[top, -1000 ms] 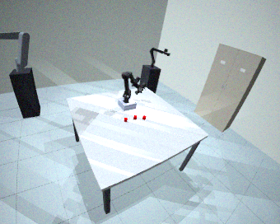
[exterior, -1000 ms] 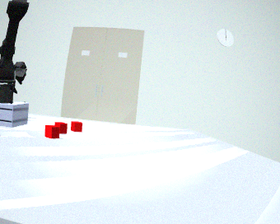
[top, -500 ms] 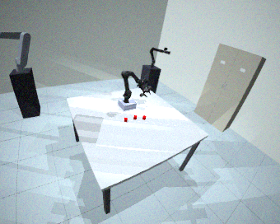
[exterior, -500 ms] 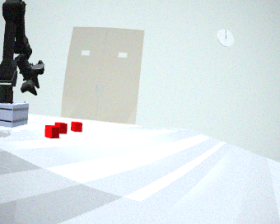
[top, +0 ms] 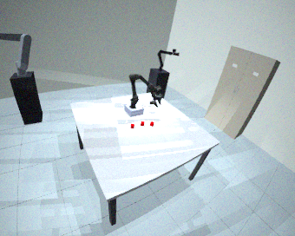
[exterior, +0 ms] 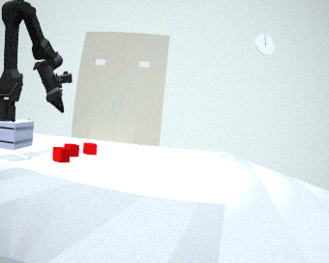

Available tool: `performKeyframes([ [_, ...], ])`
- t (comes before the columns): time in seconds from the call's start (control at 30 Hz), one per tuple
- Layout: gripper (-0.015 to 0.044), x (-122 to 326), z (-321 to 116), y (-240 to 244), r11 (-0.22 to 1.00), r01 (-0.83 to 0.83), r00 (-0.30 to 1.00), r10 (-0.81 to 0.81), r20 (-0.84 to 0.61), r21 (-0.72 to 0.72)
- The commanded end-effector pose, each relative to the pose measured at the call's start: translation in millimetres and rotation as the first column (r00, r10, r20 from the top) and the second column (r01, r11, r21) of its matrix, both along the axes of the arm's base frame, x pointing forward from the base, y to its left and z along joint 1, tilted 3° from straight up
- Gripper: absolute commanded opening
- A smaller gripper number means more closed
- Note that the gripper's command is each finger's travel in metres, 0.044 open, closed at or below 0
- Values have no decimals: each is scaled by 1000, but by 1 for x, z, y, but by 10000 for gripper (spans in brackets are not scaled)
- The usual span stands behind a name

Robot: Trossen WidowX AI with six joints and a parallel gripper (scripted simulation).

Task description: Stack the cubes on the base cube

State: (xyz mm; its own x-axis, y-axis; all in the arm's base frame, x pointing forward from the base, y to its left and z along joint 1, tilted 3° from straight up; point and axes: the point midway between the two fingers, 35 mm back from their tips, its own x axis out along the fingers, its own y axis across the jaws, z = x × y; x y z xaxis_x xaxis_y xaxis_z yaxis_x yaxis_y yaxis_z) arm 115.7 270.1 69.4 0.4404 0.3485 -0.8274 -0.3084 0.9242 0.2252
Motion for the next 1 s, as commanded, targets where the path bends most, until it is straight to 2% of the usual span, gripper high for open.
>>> performKeyframes([
  [0.0,265,19,-1,-10,996,-32,999,33,9,-82],
  [0.5,265,93,-2,-77,907,-183,983,171,-67,-379],
  [0.97,265,133,1,-158,786,-383,922,292,-255,-486],
])
